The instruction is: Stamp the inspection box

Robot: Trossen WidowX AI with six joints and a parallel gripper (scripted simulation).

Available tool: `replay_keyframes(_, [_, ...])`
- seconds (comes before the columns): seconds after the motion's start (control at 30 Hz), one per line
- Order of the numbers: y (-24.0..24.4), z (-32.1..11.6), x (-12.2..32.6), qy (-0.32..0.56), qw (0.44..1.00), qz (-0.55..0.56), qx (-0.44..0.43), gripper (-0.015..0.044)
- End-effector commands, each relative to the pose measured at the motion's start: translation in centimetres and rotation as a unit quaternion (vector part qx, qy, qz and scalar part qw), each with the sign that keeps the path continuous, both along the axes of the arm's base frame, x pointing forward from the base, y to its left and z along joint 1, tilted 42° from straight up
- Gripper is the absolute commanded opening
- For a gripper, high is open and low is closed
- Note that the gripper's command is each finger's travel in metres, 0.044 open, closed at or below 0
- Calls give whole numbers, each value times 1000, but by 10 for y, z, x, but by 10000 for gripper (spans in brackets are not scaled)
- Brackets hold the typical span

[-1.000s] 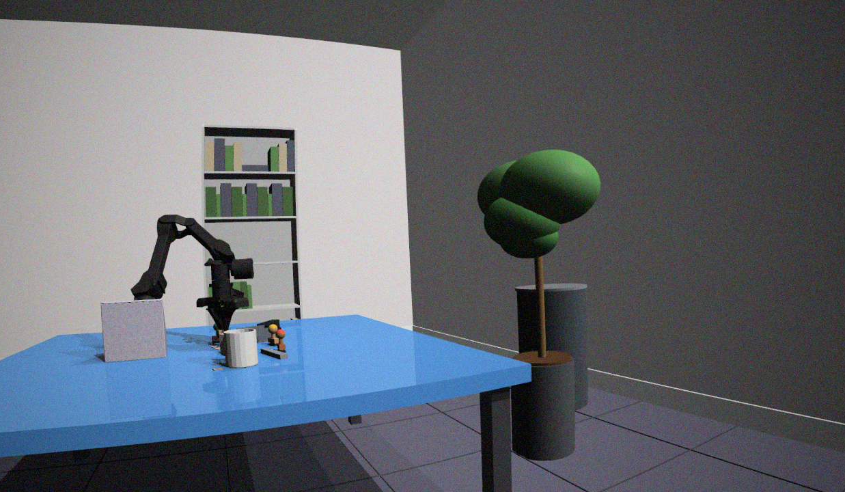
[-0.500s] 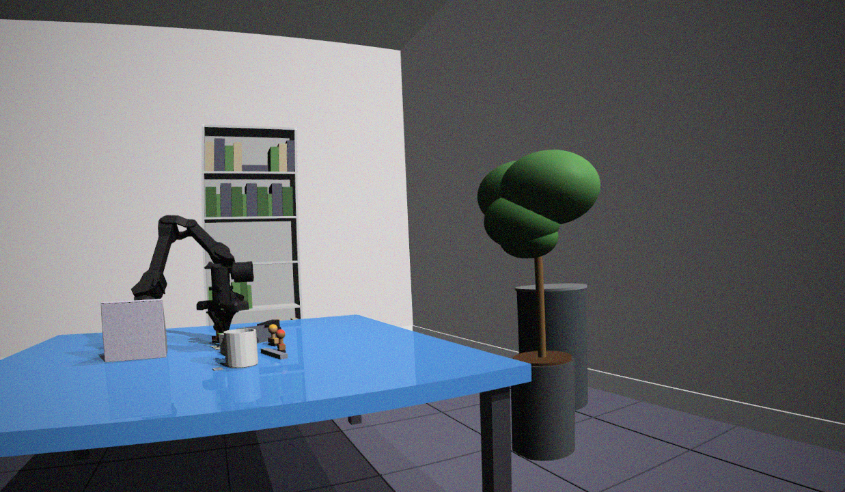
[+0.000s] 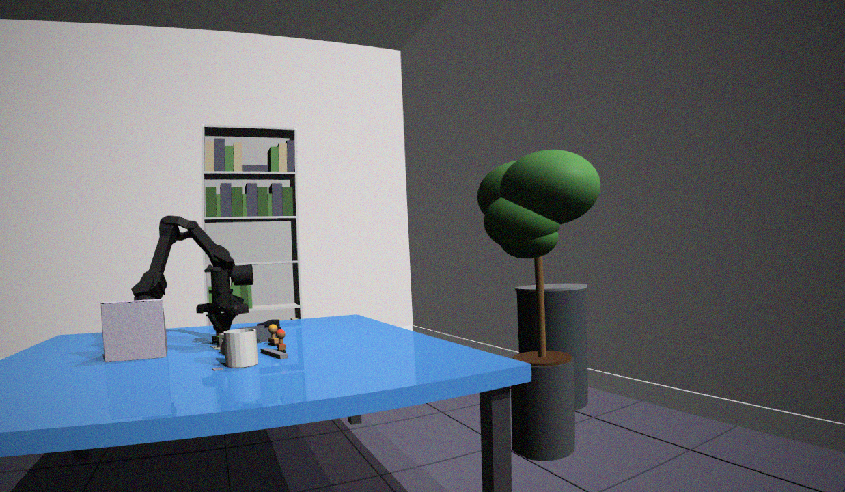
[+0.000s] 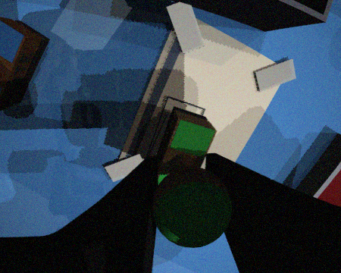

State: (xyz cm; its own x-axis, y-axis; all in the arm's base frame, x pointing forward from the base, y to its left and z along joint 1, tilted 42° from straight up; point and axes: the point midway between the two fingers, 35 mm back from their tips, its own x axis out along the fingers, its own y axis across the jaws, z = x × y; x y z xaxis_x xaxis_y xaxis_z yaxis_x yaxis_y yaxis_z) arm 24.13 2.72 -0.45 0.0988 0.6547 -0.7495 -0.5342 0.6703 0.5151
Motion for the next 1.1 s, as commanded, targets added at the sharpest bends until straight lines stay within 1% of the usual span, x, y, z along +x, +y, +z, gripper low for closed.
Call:
replay_keyframes(0.0, [3, -2, 0, 2, 1000, -3, 2, 0])
replay_keyframes(1.07, [8, -8, 0, 4, 1000, -5, 3, 0])
